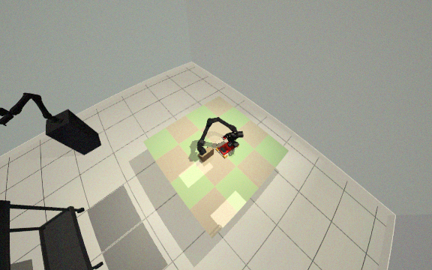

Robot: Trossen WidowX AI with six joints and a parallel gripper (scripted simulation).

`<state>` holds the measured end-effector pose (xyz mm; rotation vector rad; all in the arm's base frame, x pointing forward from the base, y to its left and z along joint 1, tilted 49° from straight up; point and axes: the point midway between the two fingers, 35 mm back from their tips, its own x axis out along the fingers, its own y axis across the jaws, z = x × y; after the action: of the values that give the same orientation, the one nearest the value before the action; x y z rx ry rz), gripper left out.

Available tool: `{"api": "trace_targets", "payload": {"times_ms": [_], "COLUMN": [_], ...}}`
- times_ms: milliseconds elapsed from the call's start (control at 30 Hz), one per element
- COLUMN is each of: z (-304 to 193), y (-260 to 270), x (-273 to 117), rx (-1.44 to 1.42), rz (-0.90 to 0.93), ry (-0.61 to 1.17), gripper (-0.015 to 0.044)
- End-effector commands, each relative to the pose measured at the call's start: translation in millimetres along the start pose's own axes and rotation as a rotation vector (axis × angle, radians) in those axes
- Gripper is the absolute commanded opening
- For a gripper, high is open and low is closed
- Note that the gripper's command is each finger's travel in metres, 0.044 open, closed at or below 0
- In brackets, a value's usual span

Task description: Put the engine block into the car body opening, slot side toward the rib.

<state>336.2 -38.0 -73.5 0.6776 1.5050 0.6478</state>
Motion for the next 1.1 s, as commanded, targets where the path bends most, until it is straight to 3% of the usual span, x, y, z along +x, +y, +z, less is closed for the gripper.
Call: {"api": "trace_targets", "payload": {"times_ms": [0,1067], "z": [-0.3,-0.4], "y": [-0.3,-0.4], "x": [0.7,5.5], "rx": [0.008,0.004], "rz": [0.000,0.000], "ry": [0.000,0.000], "gripper": [0.0159,0.0159]}}
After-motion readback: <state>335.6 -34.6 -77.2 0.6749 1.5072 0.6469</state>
